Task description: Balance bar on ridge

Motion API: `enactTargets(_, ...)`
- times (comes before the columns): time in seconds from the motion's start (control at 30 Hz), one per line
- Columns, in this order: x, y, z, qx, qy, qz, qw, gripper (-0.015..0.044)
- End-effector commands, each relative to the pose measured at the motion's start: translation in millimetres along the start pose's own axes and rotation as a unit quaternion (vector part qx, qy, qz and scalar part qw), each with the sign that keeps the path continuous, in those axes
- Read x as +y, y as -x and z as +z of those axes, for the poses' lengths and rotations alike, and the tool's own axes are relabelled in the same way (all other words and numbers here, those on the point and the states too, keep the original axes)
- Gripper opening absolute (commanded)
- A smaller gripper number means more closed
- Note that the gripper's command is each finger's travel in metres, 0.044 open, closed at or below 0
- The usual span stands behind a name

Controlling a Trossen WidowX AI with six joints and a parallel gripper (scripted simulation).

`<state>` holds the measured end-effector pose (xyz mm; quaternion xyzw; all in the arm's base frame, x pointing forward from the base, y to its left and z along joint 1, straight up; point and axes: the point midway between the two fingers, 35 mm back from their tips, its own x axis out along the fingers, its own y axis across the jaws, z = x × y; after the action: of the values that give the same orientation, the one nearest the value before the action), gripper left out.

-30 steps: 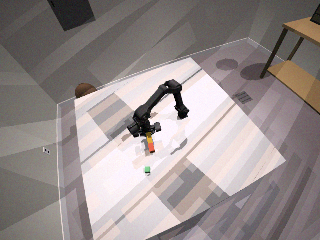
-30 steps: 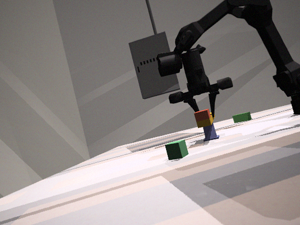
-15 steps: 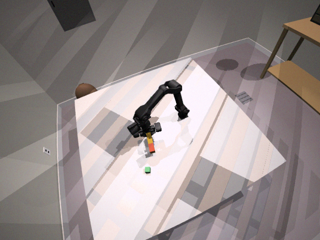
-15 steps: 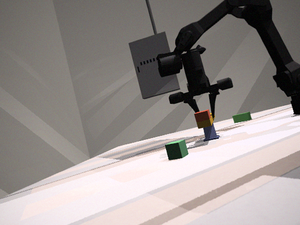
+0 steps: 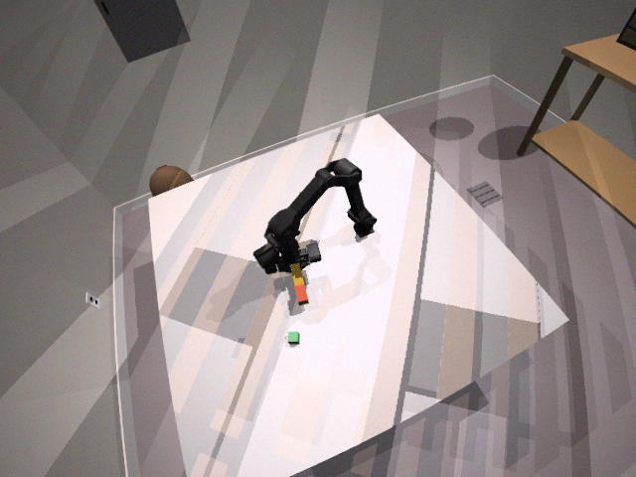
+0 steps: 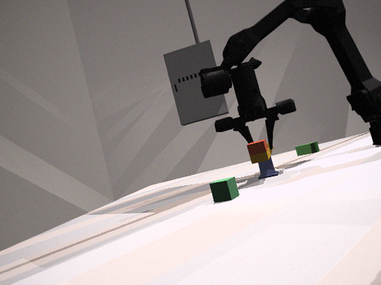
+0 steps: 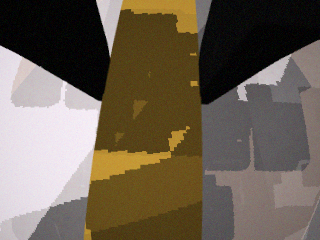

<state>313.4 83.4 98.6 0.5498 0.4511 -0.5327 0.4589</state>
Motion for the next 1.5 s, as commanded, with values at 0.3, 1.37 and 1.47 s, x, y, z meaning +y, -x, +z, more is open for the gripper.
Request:
enactTargets(0.3,0.4,-1.5,-0.2,0.000,-0.002,0.001,1.000,0.0000)
enactTargets(1.37,-0.1,-4.2,0.2,0.000,-0.002,0.001,1.000,0.0000)
enactTargets(1.47,-0.2,-4.4,0.3,0.000,-0.002,0.001,1.000,0.0000)
